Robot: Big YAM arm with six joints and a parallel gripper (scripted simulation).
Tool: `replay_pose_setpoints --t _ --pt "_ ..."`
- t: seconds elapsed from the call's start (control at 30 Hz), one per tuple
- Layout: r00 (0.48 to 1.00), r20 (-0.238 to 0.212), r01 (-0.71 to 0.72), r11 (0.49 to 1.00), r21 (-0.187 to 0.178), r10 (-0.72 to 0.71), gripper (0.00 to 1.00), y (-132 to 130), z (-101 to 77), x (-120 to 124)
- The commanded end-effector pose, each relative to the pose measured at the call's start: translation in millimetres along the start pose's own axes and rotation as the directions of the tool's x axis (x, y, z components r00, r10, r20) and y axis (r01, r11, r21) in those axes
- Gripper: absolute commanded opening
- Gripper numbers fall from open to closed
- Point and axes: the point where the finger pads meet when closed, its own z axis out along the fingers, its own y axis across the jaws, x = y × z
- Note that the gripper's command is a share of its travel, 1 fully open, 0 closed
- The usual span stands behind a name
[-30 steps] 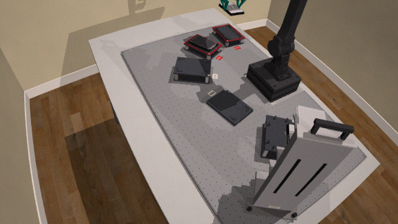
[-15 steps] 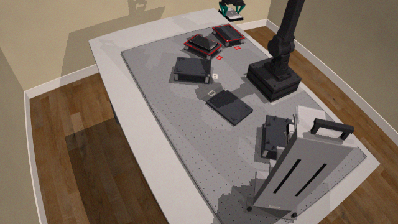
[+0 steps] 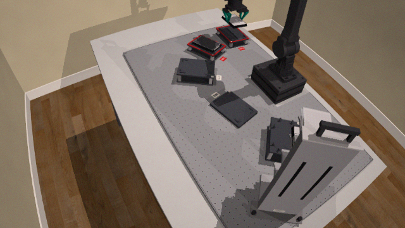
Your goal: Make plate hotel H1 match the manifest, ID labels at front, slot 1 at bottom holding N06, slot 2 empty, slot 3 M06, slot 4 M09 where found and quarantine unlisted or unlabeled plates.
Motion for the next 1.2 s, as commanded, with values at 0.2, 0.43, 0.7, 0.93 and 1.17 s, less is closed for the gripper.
replay_pose_setpoints --t 0.2,0.43,0.7,0.93,1.17 --pt "0.998 0.055 0.001 1.000 -0.002 -0.001 0.86 0.0 -11.8 -17.3" --pt "0.998 0.055 0.001 1.000 -0.002 -0.001 0.86 0.1 -11.8 -16.7" --pt "0.998 0.055 0.001 1.000 -0.002 -0.001 0.86 0.2 -11.7 -16.2" --pt "0.998 0.055 0.001 1.000 -0.002 -0.001 0.86 0.3 -11.7 -15.7" --pt "0.999 0.034 0.003 1.000 -0.001 -0.003 0.86 -0.3 3.1 -9.3"
